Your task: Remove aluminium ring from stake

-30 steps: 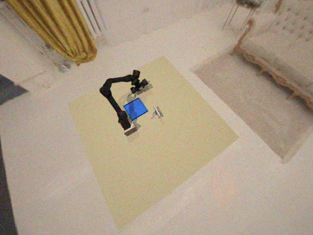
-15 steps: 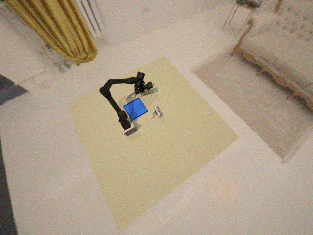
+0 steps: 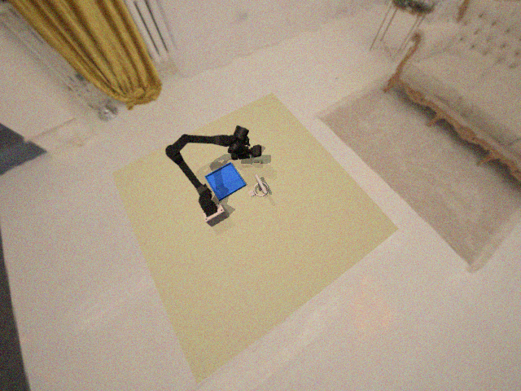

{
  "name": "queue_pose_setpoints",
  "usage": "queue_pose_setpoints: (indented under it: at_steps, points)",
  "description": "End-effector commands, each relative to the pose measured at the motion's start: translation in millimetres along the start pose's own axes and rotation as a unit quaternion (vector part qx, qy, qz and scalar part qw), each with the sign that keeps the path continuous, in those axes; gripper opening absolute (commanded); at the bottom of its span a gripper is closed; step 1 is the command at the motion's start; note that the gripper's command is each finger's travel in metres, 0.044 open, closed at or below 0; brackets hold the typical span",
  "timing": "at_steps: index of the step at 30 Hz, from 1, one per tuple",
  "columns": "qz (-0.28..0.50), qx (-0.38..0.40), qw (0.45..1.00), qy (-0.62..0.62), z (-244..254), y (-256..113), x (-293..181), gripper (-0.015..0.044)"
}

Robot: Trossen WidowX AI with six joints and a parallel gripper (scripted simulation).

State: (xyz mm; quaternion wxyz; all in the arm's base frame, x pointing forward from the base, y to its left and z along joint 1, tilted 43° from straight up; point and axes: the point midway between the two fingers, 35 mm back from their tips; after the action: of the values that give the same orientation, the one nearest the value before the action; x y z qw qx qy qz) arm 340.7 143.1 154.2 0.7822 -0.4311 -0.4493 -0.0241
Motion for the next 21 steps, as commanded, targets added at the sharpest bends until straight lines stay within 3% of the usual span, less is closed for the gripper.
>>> queue_pose_setpoints:
  at_steps: [1, 21]
  points:
    - [-0.003, -0.016, 0.998, 0.060, -22, -6, -22, 0.0200]
    - [-0.039, -0.049, 0.979, 0.196, -68, -29, -69, 0.0200]
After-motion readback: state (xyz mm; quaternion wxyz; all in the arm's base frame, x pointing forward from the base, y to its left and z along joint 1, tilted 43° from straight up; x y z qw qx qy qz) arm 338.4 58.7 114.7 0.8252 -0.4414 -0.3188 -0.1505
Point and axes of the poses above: the point midway between the two fingers, 35 mm back from their tips, its own y axis out along the fingers, its own z axis across the jaws, x = y × z, and after that the axes turned 10 degrees about y, right-handed
